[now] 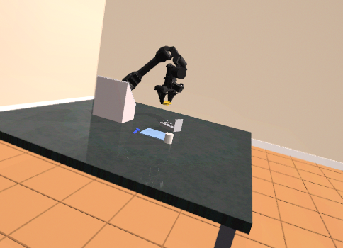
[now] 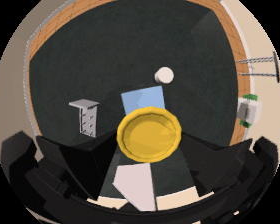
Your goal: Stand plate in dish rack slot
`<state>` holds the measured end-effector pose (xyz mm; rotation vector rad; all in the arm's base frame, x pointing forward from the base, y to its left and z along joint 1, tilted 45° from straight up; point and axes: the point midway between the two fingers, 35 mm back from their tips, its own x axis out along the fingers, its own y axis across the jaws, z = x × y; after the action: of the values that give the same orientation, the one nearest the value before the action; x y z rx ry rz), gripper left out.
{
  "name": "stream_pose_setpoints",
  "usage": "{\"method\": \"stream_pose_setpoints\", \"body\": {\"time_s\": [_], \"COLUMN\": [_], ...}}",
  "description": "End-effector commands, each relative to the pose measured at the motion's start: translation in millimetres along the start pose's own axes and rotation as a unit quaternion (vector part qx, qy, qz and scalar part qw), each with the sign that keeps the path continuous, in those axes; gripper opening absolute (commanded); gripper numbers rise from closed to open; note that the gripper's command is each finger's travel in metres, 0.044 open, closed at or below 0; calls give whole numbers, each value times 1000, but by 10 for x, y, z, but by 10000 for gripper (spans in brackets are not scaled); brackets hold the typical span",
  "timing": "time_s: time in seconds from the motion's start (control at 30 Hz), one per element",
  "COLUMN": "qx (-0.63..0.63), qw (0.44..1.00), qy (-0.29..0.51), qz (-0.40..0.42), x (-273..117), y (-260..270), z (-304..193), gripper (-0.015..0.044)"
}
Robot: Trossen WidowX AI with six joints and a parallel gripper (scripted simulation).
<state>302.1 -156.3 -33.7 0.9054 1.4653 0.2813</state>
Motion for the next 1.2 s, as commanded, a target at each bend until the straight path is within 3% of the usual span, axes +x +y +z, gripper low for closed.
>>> {"method": "stream_pose_setpoints", "body": {"time_s": [0.0, 0.57, 1.17], "qx": [72, 357, 622], "qw": [997, 934, 783], "qy": [2, -1, 6], "qz": [1, -2, 3], "x": [-23, -80, -32], "y": [238, 1104, 1807], "z": [-72, -444, -1066], "gripper": [0, 0, 0]}}
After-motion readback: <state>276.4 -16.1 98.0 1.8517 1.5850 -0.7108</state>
